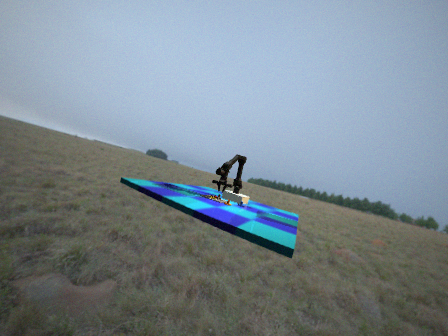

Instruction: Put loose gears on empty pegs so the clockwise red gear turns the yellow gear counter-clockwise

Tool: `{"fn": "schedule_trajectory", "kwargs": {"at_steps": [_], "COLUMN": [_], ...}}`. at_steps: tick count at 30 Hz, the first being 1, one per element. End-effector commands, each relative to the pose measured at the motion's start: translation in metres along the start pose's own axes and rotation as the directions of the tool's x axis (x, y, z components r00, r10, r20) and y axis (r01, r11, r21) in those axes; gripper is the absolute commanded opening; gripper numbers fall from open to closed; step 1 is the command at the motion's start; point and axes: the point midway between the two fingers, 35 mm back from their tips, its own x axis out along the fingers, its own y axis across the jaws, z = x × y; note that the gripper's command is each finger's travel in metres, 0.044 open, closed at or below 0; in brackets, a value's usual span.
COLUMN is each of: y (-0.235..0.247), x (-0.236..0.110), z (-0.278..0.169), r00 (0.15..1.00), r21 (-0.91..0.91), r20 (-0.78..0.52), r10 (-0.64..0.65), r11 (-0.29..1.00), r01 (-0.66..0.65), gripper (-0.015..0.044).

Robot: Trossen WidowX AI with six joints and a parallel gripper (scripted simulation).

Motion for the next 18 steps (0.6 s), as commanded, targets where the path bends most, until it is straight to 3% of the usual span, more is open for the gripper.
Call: {"fn": "schedule_trajectory", "kwargs": {"at_steps": [1, 3, 8, 14, 18], "y": [-0.001, -0.001, 0.023, 0.091, 0.112], "x": [-0.024, -0.024, -0.021, -0.021, -0.019], "z": [0.002, 0.002, 0.051, 0.124, 0.138], "r00": [1.000, 1.000, 1.000, 1.000, 1.000], "r21": [0.027, 0.027, 0.014, 0.017, 0.018], "r20": [0.017, 0.017, 0.023, 0.027, 0.027], "r10": [-0.010, -0.010, -0.008, -0.002, 0.000], "r11": [1.000, 1.000, 1.000, 1.000, 1.000], "r01": [0.009, 0.009, 0.008, 0.002, -0.001], "gripper": [0.0140, 0.0140, 0.0271, 0.0429, 0.0440]}}
